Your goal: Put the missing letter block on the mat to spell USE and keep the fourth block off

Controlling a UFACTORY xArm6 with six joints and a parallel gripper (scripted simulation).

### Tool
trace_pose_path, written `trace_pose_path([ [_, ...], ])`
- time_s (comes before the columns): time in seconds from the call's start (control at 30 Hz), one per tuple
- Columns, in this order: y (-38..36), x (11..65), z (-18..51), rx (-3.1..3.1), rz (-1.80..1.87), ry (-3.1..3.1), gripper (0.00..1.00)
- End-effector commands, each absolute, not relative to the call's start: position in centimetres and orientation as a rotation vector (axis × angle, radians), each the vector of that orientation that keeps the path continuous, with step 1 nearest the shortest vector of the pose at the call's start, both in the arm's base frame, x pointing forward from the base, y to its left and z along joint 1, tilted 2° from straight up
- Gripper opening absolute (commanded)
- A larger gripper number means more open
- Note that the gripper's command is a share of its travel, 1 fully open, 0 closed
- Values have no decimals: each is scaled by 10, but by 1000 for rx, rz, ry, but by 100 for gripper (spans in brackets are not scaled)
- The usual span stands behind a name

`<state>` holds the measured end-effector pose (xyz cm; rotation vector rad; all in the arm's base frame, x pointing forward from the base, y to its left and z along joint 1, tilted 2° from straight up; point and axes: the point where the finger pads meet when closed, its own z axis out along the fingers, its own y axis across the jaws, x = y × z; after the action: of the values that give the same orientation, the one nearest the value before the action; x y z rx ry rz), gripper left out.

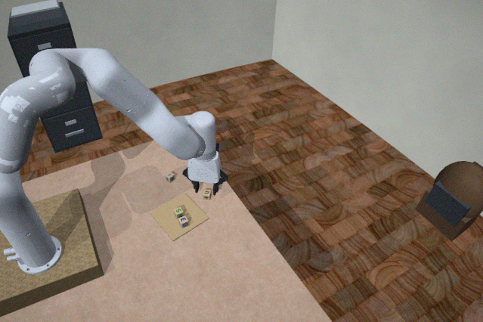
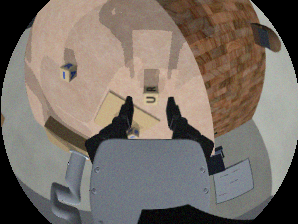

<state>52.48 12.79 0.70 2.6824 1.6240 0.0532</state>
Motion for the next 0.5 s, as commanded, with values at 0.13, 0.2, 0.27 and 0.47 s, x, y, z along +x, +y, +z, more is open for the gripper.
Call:
trace_pose_path([
  [0.13, 129, 527, 9, 2681, 60, 1623, 62],
  [0.2, 129, 528, 9, 2681, 60, 1623, 62],
  [0.27, 129, 528, 9, 2681, 60, 1623, 62],
  [0.47, 129, 528, 9, 2681, 60, 1623, 62],
])
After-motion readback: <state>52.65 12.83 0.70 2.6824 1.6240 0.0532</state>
